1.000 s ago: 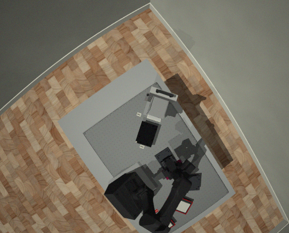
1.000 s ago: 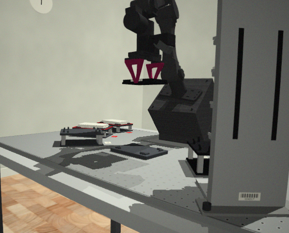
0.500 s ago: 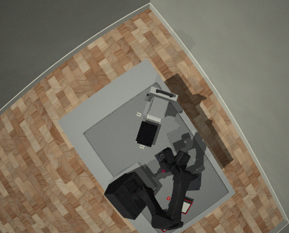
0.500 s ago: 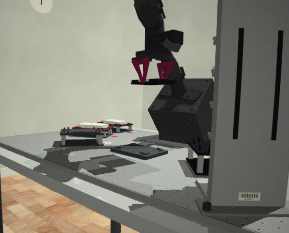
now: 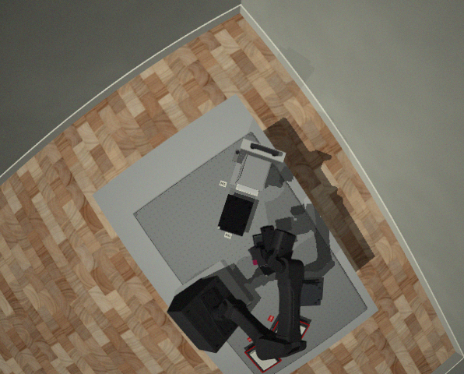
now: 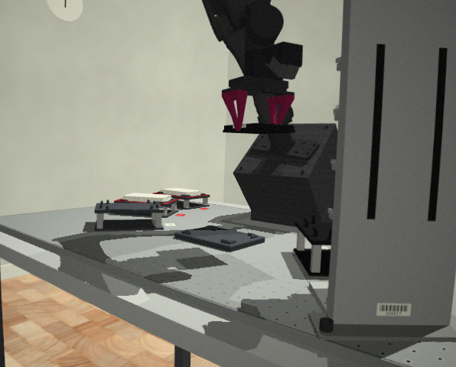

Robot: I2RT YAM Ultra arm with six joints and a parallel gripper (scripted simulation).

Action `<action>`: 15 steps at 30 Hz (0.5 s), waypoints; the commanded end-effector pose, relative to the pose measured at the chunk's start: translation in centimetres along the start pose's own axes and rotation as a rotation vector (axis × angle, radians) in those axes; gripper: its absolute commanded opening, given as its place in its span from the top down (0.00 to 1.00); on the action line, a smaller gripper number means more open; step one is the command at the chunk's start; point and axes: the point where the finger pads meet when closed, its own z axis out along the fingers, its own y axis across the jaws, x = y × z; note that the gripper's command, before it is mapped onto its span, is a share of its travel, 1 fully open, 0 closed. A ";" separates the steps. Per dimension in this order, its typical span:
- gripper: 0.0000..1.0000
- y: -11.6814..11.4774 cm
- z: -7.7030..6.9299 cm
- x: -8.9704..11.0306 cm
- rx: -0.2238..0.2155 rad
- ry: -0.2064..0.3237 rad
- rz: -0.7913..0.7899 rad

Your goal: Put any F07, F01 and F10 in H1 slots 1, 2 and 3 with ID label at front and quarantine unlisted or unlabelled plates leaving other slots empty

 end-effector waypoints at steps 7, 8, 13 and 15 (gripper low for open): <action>0.14 0.8 -0.4 -2.7 0.016 -0.013 0.153; 0.14 1.0 -0.4 -3.0 0.016 -0.013 0.169; 0.14 1.5 -0.4 -3.9 0.015 -0.013 0.219; 0.14 1.8 -0.4 -4.5 0.015 -0.013 0.253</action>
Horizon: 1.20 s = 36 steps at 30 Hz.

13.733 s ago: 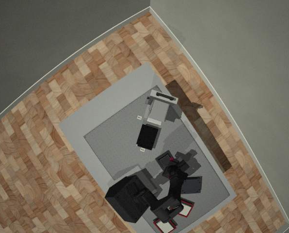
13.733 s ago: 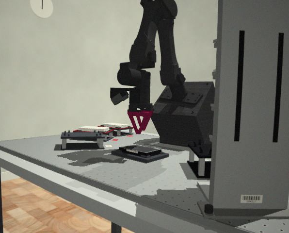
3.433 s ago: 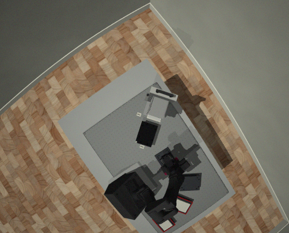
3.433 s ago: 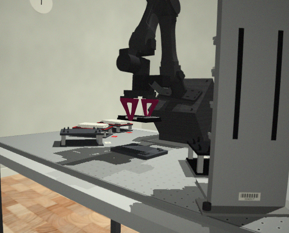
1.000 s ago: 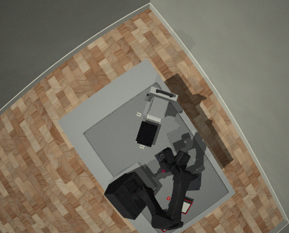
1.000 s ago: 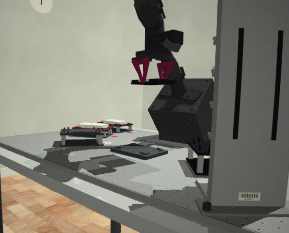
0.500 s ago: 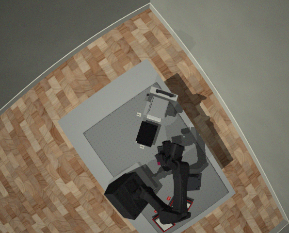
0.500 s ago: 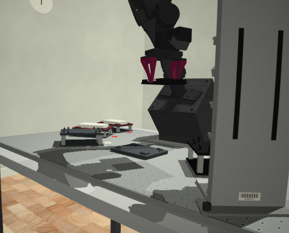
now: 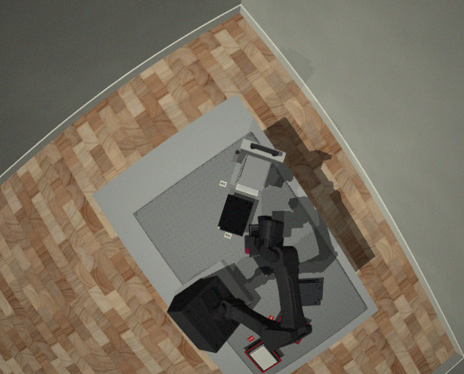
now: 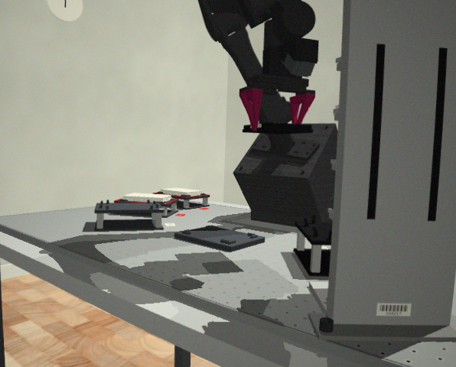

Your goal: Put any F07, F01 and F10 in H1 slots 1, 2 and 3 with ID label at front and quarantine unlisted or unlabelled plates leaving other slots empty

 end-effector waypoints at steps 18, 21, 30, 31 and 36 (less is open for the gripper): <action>0.14 3.9 -0.5 -4.6 0.002 -0.018 0.265; 0.14 4.7 -0.5 -5.2 0.001 -0.018 0.335; 0.14 6.5 -0.5 -6.7 0.001 -0.018 0.348; 0.14 6.7 -0.5 -6.9 0.001 -0.018 0.348; 0.14 8.0 -0.5 -8.0 0.000 -0.018 0.348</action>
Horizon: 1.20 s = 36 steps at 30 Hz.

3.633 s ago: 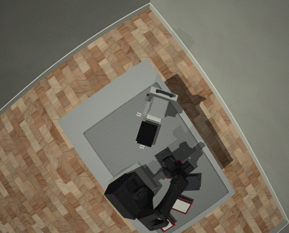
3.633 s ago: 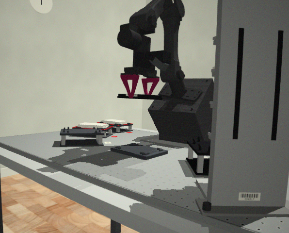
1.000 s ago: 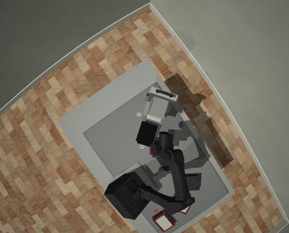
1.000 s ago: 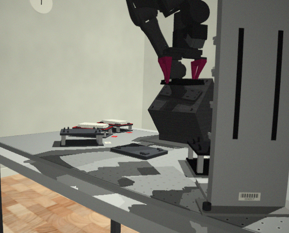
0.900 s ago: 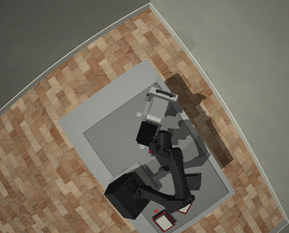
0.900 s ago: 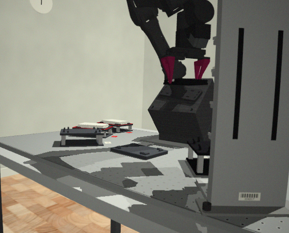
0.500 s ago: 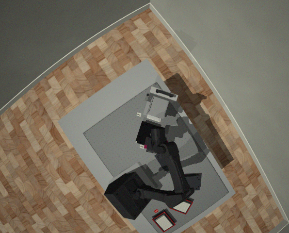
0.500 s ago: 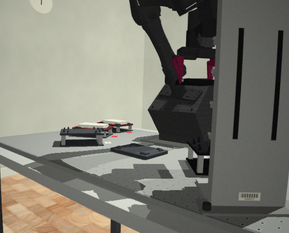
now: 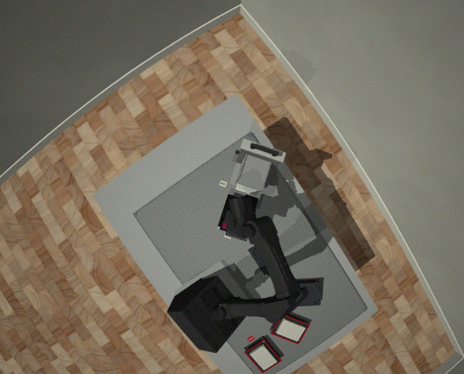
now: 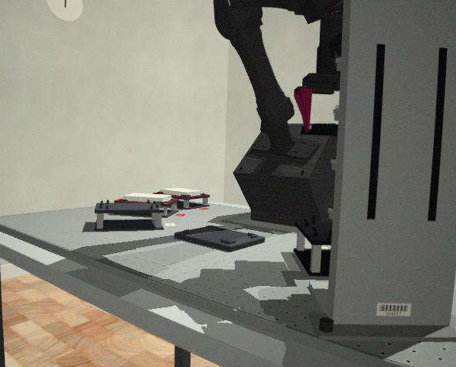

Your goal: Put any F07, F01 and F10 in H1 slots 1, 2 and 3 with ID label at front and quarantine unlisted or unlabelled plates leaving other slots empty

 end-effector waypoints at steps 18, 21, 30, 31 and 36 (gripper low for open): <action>0.14 1.7 2.2 -0.9 -0.011 -0.020 0.018; 0.14 1.8 3.0 -1.0 -0.011 -0.020 0.018; 0.14 1.9 4.9 -1.2 -0.010 -0.020 0.018; 0.14 1.9 5.2 -1.2 -0.010 -0.020 0.018; 0.14 1.9 6.5 -1.2 -0.010 -0.021 0.018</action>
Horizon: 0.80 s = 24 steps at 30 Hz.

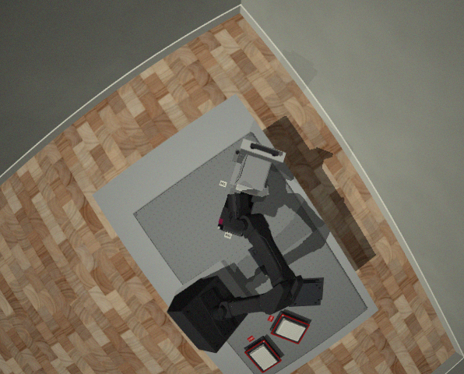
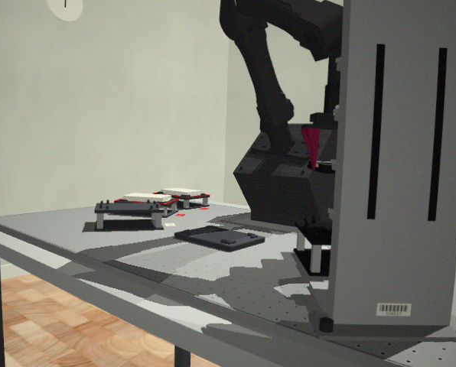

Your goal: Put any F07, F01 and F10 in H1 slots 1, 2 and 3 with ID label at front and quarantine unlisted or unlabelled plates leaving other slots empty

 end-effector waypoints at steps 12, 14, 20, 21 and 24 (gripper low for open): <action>0.14 0.4 2.5 -1.0 -0.017 -0.034 0.003; 0.14 0.4 3.1 -1.1 -0.017 -0.035 0.003; 0.14 0.4 3.5 -1.1 -0.017 -0.035 0.003; 0.14 0.4 3.5 -1.1 -0.017 -0.035 0.003; 0.14 0.4 3.5 -1.1 -0.017 -0.035 0.003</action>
